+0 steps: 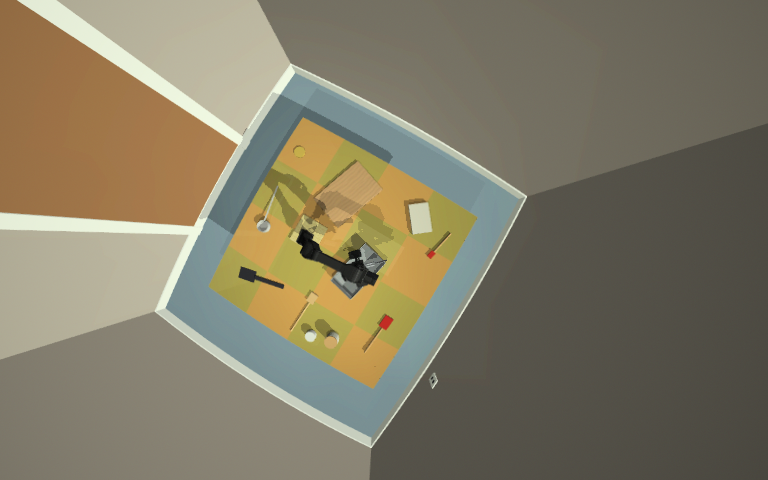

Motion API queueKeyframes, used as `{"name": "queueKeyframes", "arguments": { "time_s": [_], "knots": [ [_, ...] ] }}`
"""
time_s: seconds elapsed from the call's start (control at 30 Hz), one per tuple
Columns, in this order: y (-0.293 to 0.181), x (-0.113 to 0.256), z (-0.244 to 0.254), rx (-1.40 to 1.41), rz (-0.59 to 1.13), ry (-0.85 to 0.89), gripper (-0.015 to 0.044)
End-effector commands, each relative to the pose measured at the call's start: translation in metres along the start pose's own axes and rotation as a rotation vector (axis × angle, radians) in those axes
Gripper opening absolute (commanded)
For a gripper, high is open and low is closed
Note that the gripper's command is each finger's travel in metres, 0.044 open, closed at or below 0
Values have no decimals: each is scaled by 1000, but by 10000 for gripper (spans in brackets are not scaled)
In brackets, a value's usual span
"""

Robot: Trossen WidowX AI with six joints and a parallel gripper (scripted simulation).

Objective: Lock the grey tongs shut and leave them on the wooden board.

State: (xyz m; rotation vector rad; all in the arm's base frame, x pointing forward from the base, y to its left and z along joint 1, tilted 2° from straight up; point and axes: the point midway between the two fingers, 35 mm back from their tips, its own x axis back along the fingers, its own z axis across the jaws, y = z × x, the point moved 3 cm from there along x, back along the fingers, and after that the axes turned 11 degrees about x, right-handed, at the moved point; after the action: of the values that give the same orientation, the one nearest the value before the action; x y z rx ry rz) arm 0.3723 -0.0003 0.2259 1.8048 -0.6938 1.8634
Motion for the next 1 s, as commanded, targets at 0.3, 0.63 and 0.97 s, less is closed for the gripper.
{"name": "queueKeyframes", "arguments": {
  "time_s": [0.3,0.63,0.97],
  "knots": [
    [-13,1,-11,388,5,10,-150],
    [-23,1,-21,774,4,11,-150],
    [-32,1,-31,1160,2,12,-150]
  ]
}}
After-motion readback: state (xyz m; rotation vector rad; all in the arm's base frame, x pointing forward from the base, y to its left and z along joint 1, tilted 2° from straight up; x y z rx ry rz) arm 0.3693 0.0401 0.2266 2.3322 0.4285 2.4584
